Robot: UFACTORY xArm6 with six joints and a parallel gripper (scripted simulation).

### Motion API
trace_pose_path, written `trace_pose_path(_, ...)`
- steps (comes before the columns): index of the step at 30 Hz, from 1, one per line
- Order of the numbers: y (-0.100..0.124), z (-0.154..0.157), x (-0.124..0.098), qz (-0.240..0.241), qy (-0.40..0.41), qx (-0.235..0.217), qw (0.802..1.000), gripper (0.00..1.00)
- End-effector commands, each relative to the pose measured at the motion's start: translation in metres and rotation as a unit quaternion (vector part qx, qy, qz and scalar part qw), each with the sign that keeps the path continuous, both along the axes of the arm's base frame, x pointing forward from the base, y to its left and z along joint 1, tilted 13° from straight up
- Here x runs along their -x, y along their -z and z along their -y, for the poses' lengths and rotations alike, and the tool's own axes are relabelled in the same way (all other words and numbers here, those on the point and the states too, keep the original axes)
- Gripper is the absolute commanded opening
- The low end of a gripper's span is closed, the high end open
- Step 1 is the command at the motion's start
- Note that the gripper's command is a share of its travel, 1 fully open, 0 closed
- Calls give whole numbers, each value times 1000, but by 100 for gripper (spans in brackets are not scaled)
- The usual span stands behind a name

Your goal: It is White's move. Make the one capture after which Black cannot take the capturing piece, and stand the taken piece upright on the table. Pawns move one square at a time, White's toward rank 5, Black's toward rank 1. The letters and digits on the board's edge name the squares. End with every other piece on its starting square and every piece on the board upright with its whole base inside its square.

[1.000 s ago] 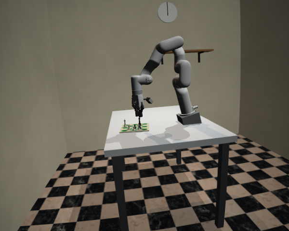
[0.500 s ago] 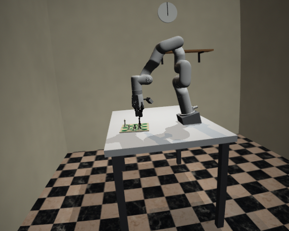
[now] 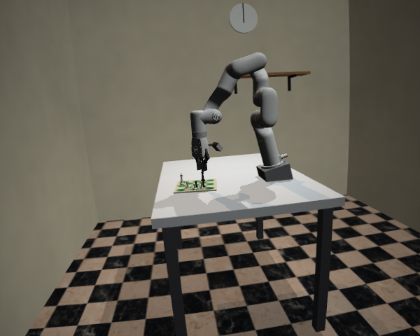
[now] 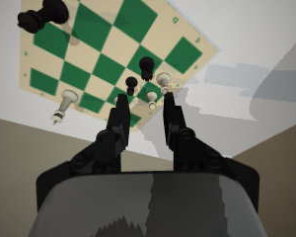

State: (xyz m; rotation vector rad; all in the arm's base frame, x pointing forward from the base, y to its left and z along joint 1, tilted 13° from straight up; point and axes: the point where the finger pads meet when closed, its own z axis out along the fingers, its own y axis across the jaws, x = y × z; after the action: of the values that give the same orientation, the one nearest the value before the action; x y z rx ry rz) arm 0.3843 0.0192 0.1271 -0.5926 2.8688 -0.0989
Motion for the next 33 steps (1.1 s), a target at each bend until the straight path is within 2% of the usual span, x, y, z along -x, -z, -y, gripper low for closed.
trace_pose_path(1,1,0,-2,2,0,0,1000,37)
trace_pose_path(33,40,0,-11,2,0,0,1000,37)
